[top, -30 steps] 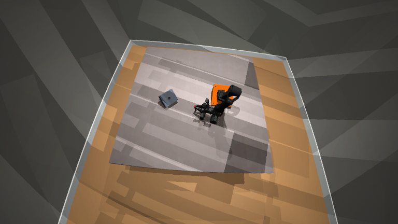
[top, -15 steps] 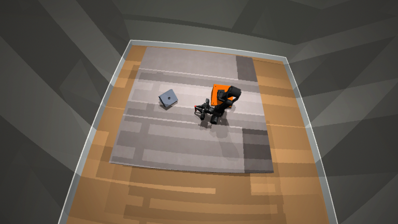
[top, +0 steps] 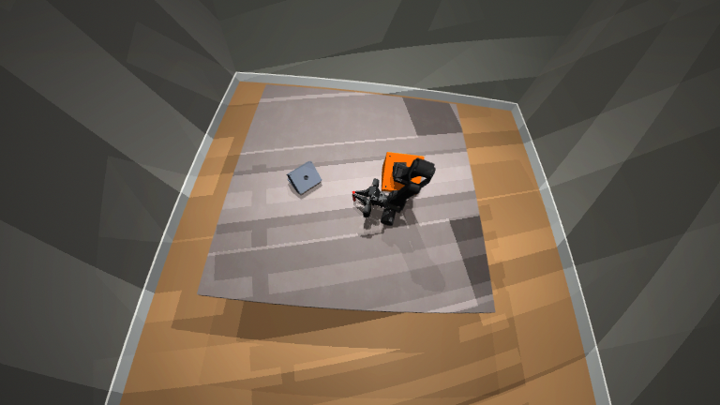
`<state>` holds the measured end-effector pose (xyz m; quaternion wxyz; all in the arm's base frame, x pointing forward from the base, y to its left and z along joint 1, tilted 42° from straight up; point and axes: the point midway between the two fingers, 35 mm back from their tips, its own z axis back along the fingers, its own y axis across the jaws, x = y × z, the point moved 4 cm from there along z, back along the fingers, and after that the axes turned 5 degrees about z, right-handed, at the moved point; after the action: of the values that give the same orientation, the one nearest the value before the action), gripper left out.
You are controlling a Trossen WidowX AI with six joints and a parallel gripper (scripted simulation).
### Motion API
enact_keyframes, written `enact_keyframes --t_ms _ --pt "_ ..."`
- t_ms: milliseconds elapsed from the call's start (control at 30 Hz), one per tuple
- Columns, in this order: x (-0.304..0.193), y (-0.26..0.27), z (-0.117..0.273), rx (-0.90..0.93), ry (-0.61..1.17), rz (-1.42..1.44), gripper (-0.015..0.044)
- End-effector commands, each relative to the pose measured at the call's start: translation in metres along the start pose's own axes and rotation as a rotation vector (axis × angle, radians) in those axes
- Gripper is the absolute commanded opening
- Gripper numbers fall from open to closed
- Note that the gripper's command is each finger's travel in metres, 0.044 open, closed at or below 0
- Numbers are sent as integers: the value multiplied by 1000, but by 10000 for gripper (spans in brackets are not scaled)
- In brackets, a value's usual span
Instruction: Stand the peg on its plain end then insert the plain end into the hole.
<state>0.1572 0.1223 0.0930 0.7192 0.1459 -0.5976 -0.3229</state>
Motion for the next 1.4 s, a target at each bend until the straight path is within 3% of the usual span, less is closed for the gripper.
enact_keyframes --t_ms 0,1267,1367 --pt "-2 0 1 0 1 0 50" --pt "-6 -1 5 0 -52 -9 50" --pt "-5 -1 5 0 -56 -7 128"
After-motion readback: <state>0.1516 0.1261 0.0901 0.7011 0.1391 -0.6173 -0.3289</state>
